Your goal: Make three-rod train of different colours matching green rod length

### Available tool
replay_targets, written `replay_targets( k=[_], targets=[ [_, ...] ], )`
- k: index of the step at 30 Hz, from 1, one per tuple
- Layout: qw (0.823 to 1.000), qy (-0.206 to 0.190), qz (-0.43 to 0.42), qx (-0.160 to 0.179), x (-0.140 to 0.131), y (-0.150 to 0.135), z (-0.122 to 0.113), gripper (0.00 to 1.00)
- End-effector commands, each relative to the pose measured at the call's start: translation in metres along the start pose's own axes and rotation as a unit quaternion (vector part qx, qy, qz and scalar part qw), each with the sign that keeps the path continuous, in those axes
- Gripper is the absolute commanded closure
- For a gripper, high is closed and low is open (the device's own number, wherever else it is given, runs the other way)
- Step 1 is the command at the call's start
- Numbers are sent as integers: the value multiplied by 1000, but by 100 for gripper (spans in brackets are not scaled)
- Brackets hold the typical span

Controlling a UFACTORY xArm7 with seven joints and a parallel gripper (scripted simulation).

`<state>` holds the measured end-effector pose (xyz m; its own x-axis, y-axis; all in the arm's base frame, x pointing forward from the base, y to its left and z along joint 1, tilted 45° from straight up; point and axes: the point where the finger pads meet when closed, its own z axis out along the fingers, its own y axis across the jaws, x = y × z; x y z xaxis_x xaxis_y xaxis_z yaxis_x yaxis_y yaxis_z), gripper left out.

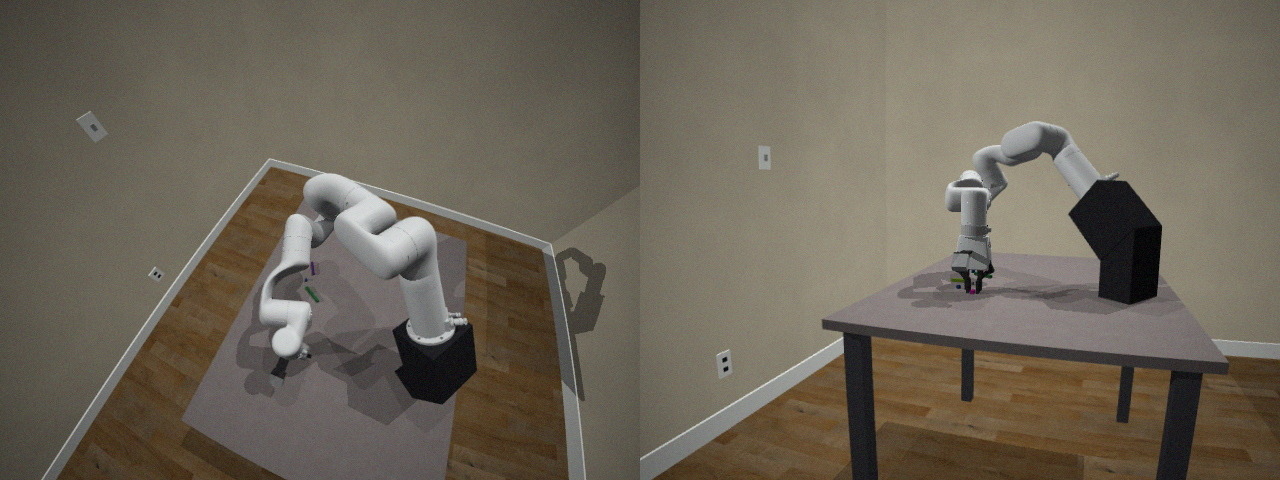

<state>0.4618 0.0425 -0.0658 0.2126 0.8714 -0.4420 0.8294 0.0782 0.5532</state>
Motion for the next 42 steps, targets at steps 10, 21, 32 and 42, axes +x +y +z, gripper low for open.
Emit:
replay_targets(
  k=[10, 21, 32, 42],
  targets=[
    [1000, 2, 0, -1, 1, 1, -1, 96],
    [1000, 2, 0, -1, 1, 1, -1, 96],
    [1000, 2, 0, -1, 1, 1, -1, 96],
    [1000, 2, 0, -1, 1, 1, -1, 96]
  ],
)
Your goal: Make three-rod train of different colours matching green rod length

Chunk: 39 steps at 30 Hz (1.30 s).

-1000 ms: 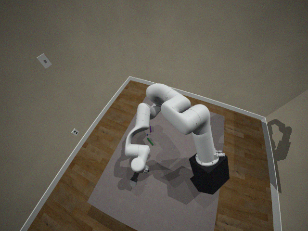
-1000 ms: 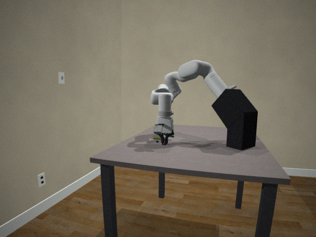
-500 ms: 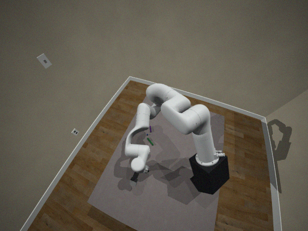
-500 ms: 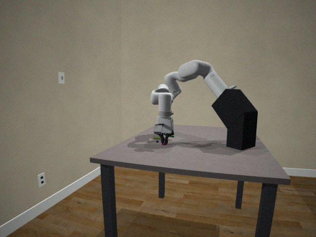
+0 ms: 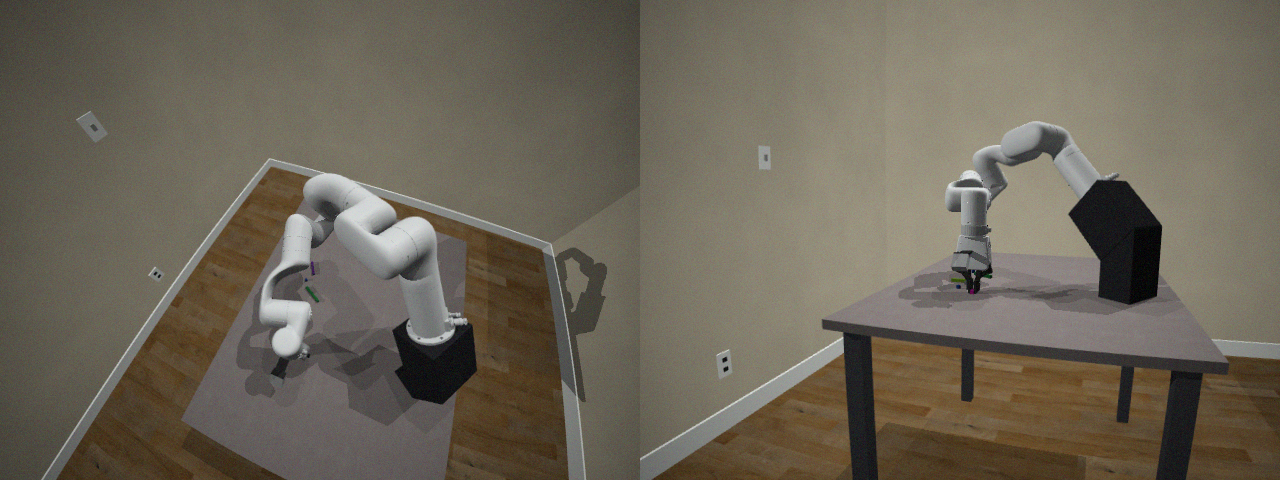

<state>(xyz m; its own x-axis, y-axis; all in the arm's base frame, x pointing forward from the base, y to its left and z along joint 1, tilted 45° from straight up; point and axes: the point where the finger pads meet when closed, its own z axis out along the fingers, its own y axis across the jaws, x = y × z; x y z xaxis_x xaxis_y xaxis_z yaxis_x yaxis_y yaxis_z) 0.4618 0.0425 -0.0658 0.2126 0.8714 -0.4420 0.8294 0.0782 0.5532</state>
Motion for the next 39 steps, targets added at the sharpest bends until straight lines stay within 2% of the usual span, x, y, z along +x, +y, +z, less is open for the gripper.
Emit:
replay_targets(
  k=[1, 5, 13, 15, 20, 35, 39],
  targets=[
    [1000, 2, 0, -1, 1, 1, -2, 96],
    [1000, 2, 0, -1, 1, 1, -12, 96],
    [1000, 2, 0, -1, 1, 0, -69, 96],
    [1000, 2, 0, -1, 1, 0, -69, 96],
    [1000, 2, 0, -1, 1, 0, -96, 96],
    [1000, 2, -2, -1, 1, 1, -101, 96],
    [1000, 1, -29, -1, -1, 4, -101, 96]
  ],
)
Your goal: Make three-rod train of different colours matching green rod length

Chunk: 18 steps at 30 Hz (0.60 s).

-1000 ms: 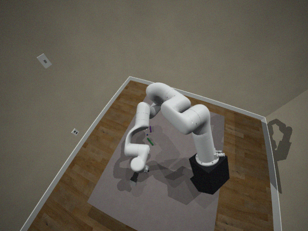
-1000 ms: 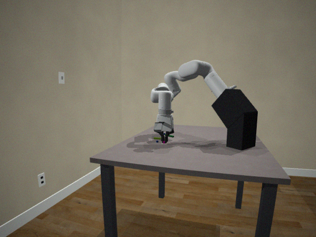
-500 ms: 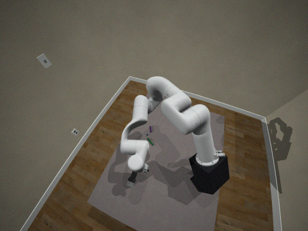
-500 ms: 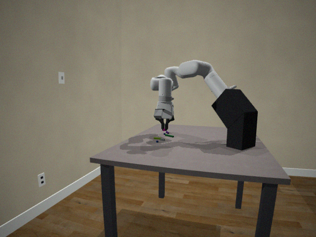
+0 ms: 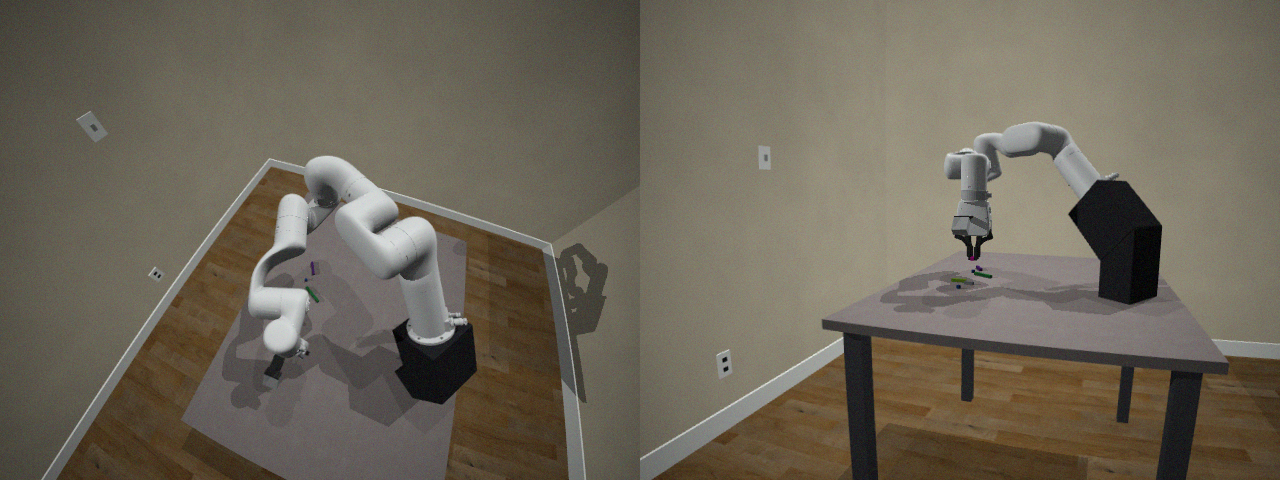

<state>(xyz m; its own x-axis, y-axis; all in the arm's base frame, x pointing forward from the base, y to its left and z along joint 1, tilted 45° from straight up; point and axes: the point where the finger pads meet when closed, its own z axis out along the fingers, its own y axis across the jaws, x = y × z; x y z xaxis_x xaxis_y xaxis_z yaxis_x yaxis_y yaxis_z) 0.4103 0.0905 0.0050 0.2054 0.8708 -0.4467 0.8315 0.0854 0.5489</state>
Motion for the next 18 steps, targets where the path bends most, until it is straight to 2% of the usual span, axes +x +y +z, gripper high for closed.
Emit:
replay_targets(
  k=[1, 4, 10, 12, 18],
  targets=[
    [999, 1, -38, -1, -2, 6, -1, 96],
    [995, 1, -100, 0, -6, 14, -1, 96],
    [990, 1, -144, 0, -10, 20, -1, 96],
    [981, 1, -193, 0, -14, 27, -1, 96],
    [965, 1, -263, 1, -20, 37, -1, 96]
  ],
)
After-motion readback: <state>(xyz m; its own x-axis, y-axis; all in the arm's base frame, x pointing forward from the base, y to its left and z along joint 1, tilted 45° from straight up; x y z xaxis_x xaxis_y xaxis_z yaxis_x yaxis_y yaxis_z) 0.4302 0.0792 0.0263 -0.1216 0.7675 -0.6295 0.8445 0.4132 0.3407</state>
